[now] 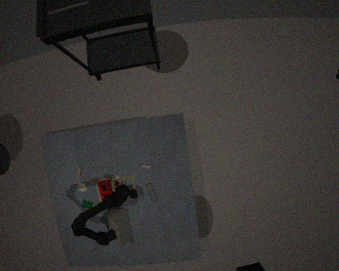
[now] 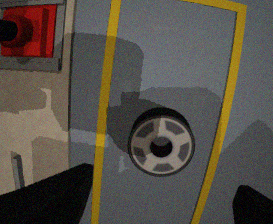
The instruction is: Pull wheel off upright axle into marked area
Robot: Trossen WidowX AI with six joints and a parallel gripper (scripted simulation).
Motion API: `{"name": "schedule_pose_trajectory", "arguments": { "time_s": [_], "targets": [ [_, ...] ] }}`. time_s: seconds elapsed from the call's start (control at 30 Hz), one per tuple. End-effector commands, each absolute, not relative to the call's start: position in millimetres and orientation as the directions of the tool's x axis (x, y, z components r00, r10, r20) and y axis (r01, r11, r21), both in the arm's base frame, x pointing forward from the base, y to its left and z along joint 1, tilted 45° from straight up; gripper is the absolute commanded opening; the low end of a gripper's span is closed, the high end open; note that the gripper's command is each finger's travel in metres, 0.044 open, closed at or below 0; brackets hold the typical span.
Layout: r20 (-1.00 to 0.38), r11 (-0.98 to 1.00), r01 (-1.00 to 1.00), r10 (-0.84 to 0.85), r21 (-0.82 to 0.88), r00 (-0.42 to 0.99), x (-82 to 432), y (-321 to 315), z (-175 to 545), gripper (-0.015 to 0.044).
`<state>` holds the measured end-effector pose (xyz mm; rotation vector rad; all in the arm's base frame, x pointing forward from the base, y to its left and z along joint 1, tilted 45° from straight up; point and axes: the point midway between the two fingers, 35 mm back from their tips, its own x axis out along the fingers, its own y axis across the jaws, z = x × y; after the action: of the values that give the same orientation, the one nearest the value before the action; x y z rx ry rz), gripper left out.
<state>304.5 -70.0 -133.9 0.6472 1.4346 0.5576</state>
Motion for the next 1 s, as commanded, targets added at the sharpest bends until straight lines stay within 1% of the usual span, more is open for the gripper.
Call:
{"name": "schedule_pose_trajectory", "arguments": {
  "time_s": [0.0, 0.1, 0.13, 0.33, 0.97],
  "targets": [
    [-0.712, 0.711, 0.035, 0.7, 0.702, 0.057, 298, -68, -132, 0.0352],
    [-0.715, 0.714, 0.033, 0.697, 0.699, 0.056, 275, -74, -113, 0.0431],
    [-0.715, 0.715, 0.032, 0.697, 0.698, 0.055, 266, -75, -107, 0.044],
    [-0.715, 0.715, 0.027, 0.697, 0.699, 0.05, 220, -75, -75, 0.044],
    [-0.715, 0.715, 0.026, 0.697, 0.699, 0.05, 218, -75, -74, 0.044]
  ]
}}
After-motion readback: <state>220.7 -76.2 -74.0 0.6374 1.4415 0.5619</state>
